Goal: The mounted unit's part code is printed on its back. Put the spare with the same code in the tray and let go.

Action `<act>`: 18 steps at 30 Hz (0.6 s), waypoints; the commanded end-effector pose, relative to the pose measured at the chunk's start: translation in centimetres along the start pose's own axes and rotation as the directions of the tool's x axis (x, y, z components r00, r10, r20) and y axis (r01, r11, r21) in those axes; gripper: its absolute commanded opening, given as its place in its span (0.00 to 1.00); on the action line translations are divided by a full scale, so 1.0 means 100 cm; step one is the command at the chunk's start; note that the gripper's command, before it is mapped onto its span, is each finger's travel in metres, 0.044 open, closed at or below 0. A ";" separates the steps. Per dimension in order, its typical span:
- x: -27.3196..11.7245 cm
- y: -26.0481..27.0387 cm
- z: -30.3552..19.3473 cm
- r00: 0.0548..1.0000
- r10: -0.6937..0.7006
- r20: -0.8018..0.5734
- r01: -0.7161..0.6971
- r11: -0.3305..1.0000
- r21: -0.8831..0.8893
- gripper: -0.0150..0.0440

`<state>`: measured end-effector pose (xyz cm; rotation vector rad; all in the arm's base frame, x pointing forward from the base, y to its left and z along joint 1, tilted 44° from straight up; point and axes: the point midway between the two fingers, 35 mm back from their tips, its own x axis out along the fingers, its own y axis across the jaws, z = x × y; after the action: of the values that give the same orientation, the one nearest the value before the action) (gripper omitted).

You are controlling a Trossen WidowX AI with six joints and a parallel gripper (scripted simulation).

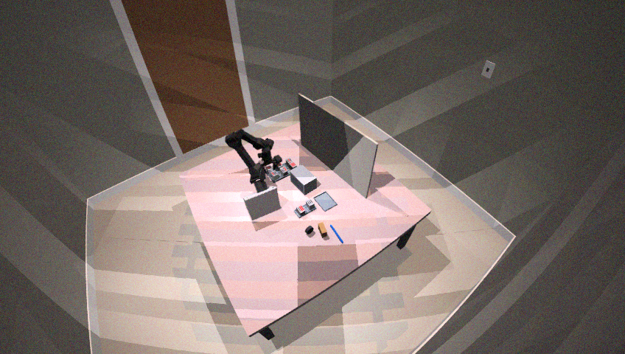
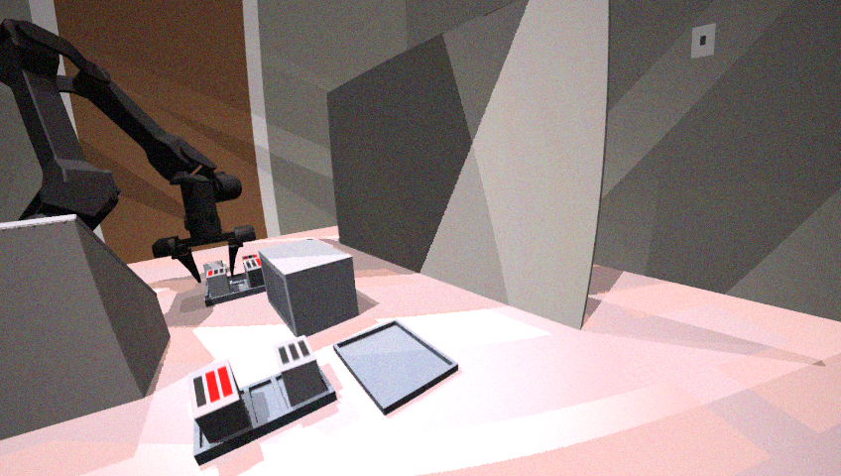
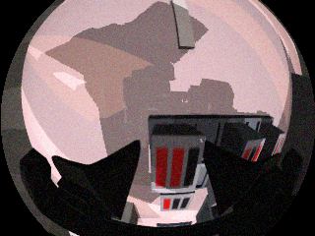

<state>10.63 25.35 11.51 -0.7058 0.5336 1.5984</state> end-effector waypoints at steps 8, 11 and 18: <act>0.002 0.000 -0.001 1.000 0.001 -0.002 -0.001 1.000 0.002 0.58; 0.002 0.000 -0.001 1.000 0.001 -0.002 -0.001 1.000 0.002 0.52; 0.002 0.000 -0.001 1.000 0.001 -0.002 -0.001 1.000 0.002 0.41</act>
<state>10.58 25.40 11.31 -0.7054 0.5375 1.5981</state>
